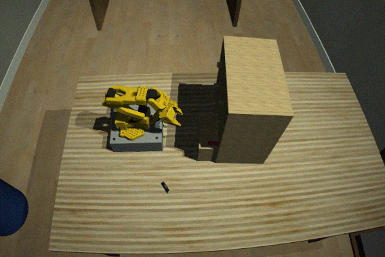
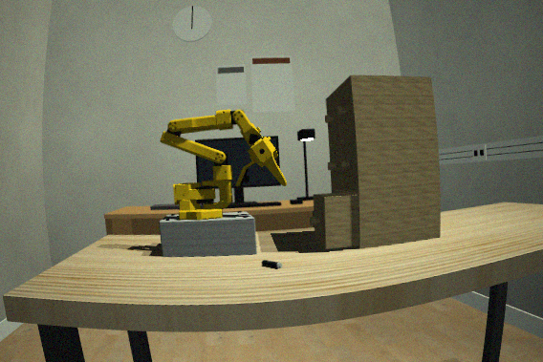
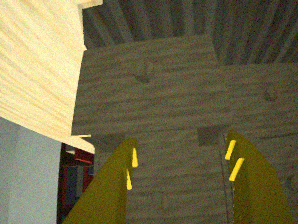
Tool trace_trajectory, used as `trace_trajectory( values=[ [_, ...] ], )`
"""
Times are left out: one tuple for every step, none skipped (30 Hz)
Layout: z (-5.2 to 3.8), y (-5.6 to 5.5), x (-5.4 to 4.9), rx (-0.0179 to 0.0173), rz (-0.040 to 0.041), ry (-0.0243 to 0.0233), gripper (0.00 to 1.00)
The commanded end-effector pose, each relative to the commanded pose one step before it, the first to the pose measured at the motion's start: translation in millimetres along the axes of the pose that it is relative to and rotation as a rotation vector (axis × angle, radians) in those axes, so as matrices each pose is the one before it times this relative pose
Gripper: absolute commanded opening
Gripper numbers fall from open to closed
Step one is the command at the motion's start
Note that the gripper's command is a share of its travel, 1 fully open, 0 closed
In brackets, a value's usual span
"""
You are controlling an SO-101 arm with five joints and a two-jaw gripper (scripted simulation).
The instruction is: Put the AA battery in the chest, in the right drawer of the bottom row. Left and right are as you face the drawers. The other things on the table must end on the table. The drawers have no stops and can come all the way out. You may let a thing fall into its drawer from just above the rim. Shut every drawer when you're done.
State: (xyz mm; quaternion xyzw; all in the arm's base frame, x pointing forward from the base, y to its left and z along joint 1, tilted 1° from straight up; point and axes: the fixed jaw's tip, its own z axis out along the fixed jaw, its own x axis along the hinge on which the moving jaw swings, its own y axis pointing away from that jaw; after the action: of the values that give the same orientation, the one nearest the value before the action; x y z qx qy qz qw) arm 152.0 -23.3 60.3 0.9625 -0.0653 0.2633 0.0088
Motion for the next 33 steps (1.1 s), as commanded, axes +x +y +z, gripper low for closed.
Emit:
trace_trajectory(
  values=[
    [2.595,0.77,-2.74,-0.00208,0.00066,-0.01707,0.25],
    [0.51,1.35,1.06,-0.00443,-0.00001,0.00001,0.25],
    [0.529,1.36,1.05,-0.00443,-0.00001,-0.00001,0.24],
    [0.549,1.38,1.04,-0.00443,-0.00001,-0.00006,0.24],
    [0.568,1.4,1.03,-0.00442,-0.00001,-0.00008,0.24],
    [0.589,1.42,1.01,-0.00442,-0.00001,-0.00013,0.24],
    [0.608,1.44,1.0,-0.00442,-0.00001,-0.00015,0.23],
    [0.628,1.46,0.98,-0.00442,-0.00001,-0.0002,0.23],
    [0.647,1.48,0.97,-0.00442,-0.00001,-0.00022,0.23],
    [0.668,1.5,0.95,-0.00442,-0.00001,-0.00026,0.22],
    [0.687,1.51,0.93,-0.00441,-0.00001,-0.00029,0.22],
    [0.0,0.0,0.0,0.0,0.0,-0.00001,0.22],
    [0.0,0.0,0.0,0.0,0.0,0.00001,0.22],
    [0.0,0.0,0.0,0.0,0.0,-0.00001,0.21],
    [0.0,0.0,0.0,0.0,0.0,0.0,0.21],
    [0.0,0.0,0.0,0.0,0.0,0.0,0.21],
    [3.38,-0.06,0.81,0.00029,0.0,0.00006,0.21],
    [3.389,-0.07,0.68,0.00029,0.0,0.00005,0.21],
    [3.39,-0.08,0.55,0.00029,0.0,0.00006,0.21],
    [3.389,-0.09,0.42,0.00029,0.0,0.00005,0.21],
    [3.38,-0.09,0.29,0.00029,0.0,0.00006,0.21],
    [3.369,-0.1,0.16,0.00029,0.0,0.00005,0.21],
    [3.351,-0.11,0.04,0.00029,0.0,0.00006,0.21],
    [3.329,-0.11,-0.09,0.00029,0.0,0.00005,0.21],
    [3.302,-0.12,-0.21,0.00029,0.0,0.00006,0.21],
    [3.271,-0.12,-0.34,0.00029,0.0,0.00005,0.21],
    [3.235,-0.13,-0.46,0.00029,0.0,0.00006,0.21],
    [3.195,-0.13,-0.58,0.00029,0.0,0.00005,0.21],
    [3.15,-0.14,-0.69,0.00029,0.0,0.00006,0.21],
    [1.907,-0.09,-0.48,0.00018,0.0,0.00003,0.21],
    [0.0,0.0,0.0,0.0,0.0,0.00001,0.21],
    [0.0,0.0,0.0,0.0,0.0,0.0,0.21],
    [0.0,0.0,0.0,0.0,0.0,0.0,0.21]
  ],
)
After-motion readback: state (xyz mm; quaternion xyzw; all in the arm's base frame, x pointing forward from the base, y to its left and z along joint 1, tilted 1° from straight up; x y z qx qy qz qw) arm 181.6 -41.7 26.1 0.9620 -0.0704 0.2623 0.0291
